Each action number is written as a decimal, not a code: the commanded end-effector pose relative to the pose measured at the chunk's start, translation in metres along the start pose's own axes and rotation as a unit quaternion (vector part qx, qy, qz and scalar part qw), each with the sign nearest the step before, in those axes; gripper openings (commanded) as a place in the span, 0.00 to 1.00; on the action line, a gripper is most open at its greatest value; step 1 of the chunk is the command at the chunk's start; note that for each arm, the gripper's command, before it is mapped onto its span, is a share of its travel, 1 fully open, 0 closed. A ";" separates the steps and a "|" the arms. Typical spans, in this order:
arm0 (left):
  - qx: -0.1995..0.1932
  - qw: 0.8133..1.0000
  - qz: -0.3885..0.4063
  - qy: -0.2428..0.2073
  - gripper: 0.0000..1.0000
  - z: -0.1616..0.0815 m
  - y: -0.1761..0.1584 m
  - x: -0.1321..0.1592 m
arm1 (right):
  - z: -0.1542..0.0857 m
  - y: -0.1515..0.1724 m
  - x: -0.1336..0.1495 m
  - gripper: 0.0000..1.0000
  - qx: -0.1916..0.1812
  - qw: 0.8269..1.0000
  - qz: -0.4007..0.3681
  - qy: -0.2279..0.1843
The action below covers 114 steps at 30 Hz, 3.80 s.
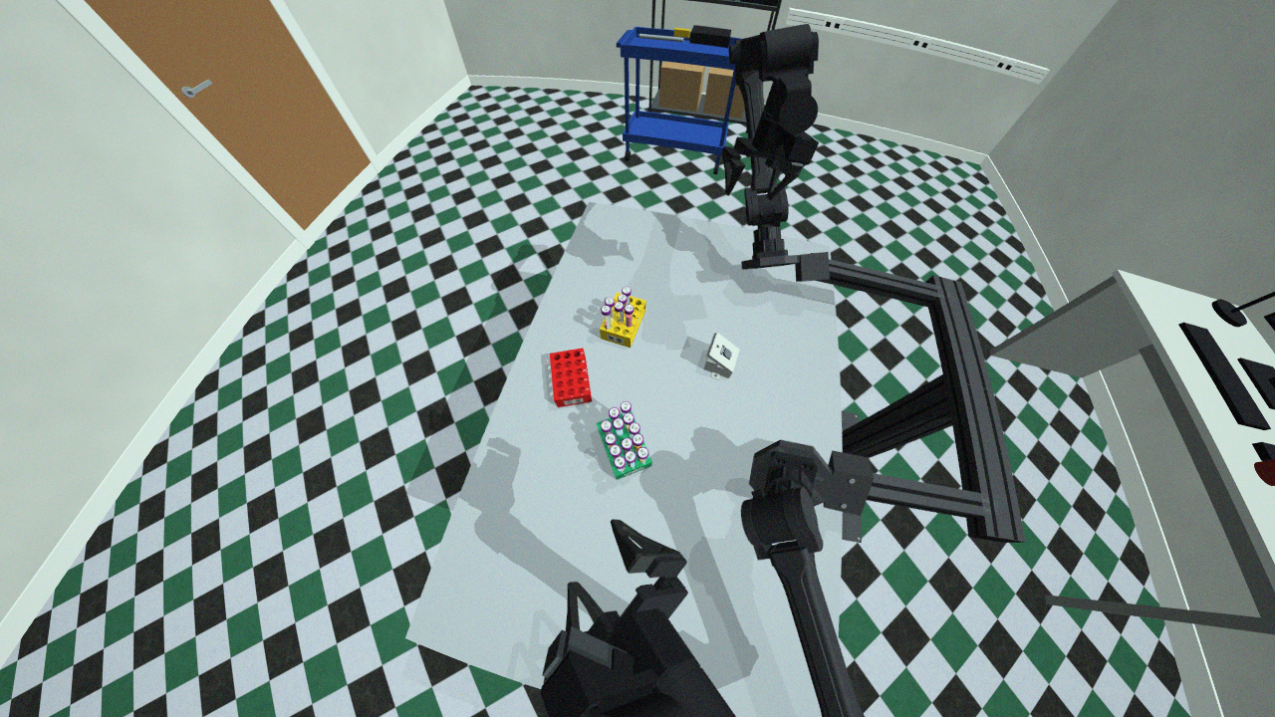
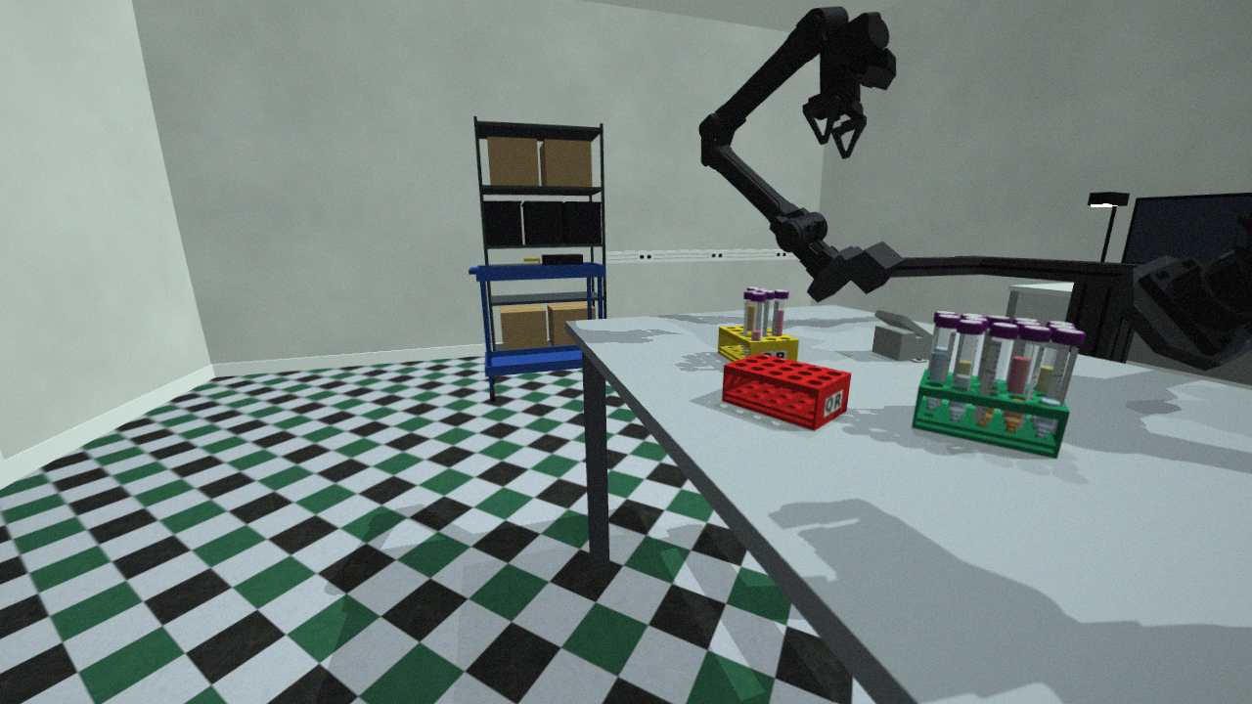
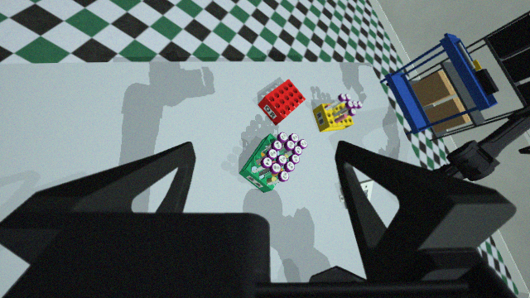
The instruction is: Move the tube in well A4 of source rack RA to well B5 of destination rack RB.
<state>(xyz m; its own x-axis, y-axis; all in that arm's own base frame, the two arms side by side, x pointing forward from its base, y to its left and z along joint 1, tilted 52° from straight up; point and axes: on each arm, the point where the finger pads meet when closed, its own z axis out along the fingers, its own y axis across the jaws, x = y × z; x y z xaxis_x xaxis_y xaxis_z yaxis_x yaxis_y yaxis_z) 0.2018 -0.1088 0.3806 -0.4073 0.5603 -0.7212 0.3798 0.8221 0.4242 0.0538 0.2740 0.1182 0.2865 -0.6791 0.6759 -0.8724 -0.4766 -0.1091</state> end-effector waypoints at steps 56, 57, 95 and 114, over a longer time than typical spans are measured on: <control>-0.116 0.965 -0.123 0.201 0.30 0.140 -0.071 -0.046 | -0.011 -0.006 -0.005 0.30 0.005 1.000 0.006 -0.015; -0.113 0.966 -0.132 0.191 0.30 0.147 -0.075 -0.051 | -0.011 -0.006 -0.005 0.30 0.005 1.000 0.006 -0.015; -0.248 0.900 -0.182 0.309 0.30 0.293 -0.141 0.011 | -0.011 -0.006 -0.005 0.30 0.005 1.000 0.006 -0.015; -0.323 0.859 -0.196 0.346 0.30 0.355 -0.167 0.068 | -0.011 -0.006 -0.005 0.30 0.005 1.000 0.006 -0.015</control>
<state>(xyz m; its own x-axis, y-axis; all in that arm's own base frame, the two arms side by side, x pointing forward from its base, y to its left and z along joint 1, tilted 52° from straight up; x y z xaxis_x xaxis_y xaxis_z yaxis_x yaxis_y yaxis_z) 0.3866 -0.2433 0.0747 -0.8933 0.0341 -0.4482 -0.2789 0.7399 0.6122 0.0538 0.2740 0.1182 0.2865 -0.6791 0.6759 -0.8724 -0.4766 -0.1091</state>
